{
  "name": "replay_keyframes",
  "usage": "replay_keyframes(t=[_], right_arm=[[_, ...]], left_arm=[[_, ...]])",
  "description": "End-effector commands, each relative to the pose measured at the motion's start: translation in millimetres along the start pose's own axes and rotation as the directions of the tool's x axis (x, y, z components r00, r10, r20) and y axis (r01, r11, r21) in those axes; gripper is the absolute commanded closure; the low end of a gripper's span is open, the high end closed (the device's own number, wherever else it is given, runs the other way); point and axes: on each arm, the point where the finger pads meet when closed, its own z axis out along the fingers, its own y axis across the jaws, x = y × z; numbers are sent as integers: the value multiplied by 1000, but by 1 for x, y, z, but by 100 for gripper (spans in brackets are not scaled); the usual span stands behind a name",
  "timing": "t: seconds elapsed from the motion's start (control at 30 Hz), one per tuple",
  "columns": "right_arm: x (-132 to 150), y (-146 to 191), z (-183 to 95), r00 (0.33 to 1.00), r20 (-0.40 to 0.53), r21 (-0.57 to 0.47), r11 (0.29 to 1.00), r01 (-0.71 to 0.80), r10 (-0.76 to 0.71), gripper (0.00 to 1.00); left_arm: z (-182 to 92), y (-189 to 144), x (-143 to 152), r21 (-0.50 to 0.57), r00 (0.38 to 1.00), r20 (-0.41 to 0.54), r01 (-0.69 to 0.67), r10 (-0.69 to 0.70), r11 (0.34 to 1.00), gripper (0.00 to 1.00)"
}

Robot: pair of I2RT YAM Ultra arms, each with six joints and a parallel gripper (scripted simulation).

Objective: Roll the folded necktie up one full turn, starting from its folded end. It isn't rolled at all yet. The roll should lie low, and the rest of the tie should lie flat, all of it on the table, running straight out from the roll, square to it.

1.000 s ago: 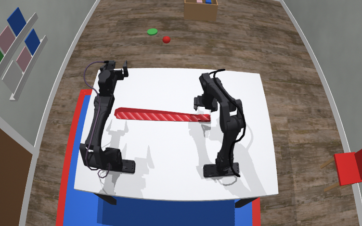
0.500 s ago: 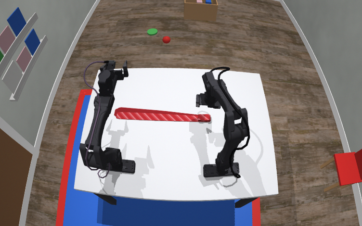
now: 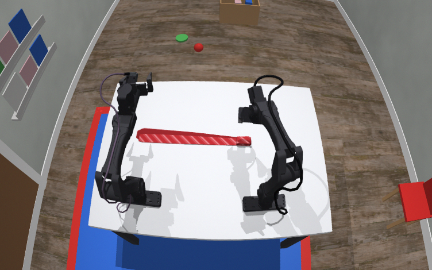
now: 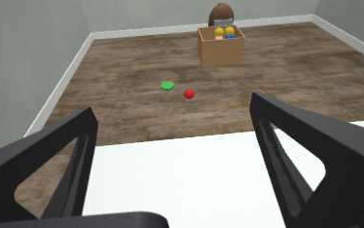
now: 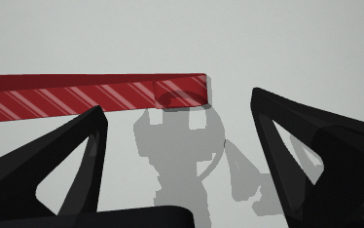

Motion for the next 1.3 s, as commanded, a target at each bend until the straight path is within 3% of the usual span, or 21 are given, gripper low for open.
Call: replay_keyframes(t=[0.0, 0.2, 0.33, 0.77, 0.83, 1.27], right_arm=[[-28, -7, -25, 985, 173, 3, 1000, 10, -10, 6], [-48, -14, -52, 947, 322, 7, 1000, 22, -23, 5], [-54, -16, -60, 929, 370, 9, 1000, 26, -27, 5], [-95, -29, -115, 764, 643, 24, 999, 47, -52, 3], [-95, -29, -115, 764, 643, 24, 999, 47, -52, 3], [-127, -40, -159, 575, 815, 40, 997, 61, -68, 1]], left_arm=[[-3, 2, -19, 0, 999, 41, 13, -13, 1000, 0], [-3, 2, -19, 0, 999, 41, 13, -13, 1000, 0], [-3, 2, -19, 0, 999, 41, 13, -13, 1000, 0], [-3, 2, -19, 0, 999, 41, 13, -13, 1000, 0], [-3, 2, -19, 0, 999, 41, 13, -13, 1000, 0], [-3, 2, -19, 0, 999, 41, 13, -13, 1000, 0]])
